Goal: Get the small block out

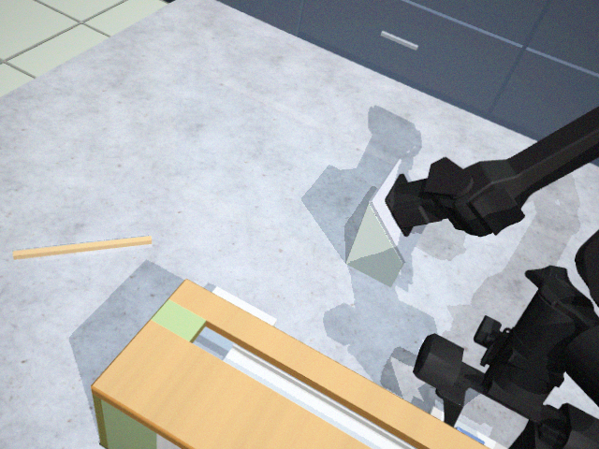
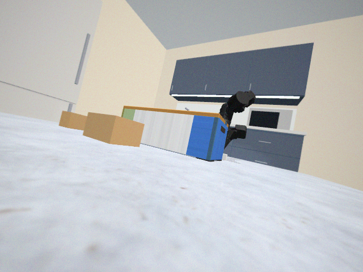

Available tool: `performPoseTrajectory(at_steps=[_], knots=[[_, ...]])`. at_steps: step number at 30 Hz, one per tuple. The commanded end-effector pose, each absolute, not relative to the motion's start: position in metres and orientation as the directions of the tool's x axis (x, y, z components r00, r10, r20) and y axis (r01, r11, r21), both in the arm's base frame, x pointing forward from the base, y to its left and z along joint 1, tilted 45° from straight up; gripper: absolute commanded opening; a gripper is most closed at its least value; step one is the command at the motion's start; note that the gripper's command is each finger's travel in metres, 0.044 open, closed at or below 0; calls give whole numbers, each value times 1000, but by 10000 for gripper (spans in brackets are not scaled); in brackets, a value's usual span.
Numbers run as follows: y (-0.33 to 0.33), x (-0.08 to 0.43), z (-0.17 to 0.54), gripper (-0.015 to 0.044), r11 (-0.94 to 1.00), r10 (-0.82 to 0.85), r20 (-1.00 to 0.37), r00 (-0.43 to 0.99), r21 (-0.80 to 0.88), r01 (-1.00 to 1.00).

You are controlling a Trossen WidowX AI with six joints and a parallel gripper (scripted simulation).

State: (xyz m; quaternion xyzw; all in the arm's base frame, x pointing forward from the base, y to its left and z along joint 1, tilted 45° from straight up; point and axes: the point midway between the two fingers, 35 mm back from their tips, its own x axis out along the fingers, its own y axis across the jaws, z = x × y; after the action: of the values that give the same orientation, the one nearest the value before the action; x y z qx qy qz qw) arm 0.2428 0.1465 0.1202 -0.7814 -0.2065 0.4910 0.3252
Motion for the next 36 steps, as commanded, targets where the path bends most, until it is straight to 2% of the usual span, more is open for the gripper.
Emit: performPoseTrajectory(at_steps=[1,20,27,30,33,36], knots=[[151,243,114,285,-705,638,-638,430,-709,-5],[171,241,96,285,-702,641,-632,435,-712,0],[171,241,96,101,-702,641,-632,435,-712,0],[171,241,96,81,-702,641,-632,435,-712,0],[166,242,100,3,-704,640,-634,434,-710,1],[157,243,109,0,-706,639,-636,433,-708,1]])
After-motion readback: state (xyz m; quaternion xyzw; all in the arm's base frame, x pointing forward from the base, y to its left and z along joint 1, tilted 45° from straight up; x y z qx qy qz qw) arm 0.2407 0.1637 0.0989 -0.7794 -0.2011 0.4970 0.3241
